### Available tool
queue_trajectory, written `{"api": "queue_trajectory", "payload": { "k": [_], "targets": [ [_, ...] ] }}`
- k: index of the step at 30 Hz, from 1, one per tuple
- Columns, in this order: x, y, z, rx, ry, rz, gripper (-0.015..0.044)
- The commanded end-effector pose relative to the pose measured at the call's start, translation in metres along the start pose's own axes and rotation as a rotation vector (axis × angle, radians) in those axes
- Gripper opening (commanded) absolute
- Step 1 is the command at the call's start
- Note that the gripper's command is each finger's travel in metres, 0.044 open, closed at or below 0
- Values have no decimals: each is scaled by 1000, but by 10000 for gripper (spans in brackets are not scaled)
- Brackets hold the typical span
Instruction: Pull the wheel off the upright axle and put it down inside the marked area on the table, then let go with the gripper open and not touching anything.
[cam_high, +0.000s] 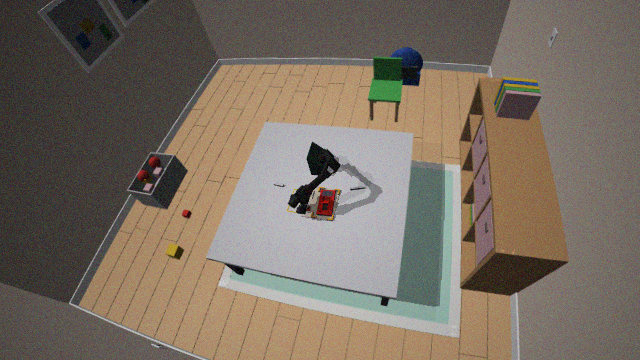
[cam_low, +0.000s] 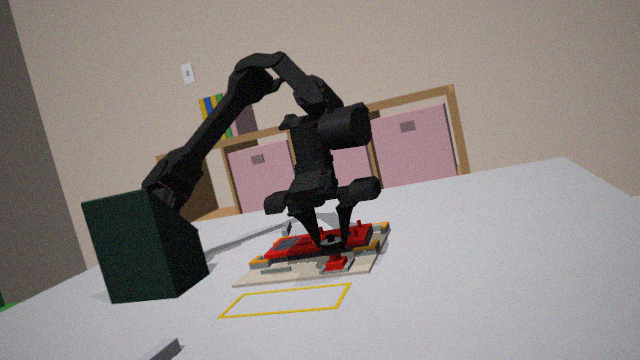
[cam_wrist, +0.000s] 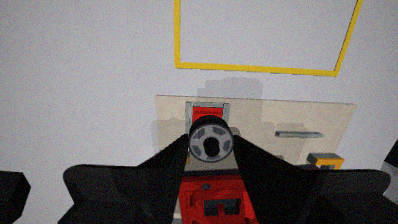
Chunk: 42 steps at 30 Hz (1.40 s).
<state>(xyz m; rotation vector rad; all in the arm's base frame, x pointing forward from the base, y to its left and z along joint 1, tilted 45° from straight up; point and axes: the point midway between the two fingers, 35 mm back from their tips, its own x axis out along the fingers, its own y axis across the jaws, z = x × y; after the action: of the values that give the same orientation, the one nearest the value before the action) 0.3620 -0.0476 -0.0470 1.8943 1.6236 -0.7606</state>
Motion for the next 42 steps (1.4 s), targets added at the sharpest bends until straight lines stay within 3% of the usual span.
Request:
{"api": "queue_trajectory", "payload": {
  "k": [1, 35, 42],
  "targets": [
    [-18, -2, 4, 24, -5, 17, 0],
    [-29, -2, 3, 26, -4, 19, 0],
    [-55, -3, 4, 27, -6, 19, 0]
  ]
}}
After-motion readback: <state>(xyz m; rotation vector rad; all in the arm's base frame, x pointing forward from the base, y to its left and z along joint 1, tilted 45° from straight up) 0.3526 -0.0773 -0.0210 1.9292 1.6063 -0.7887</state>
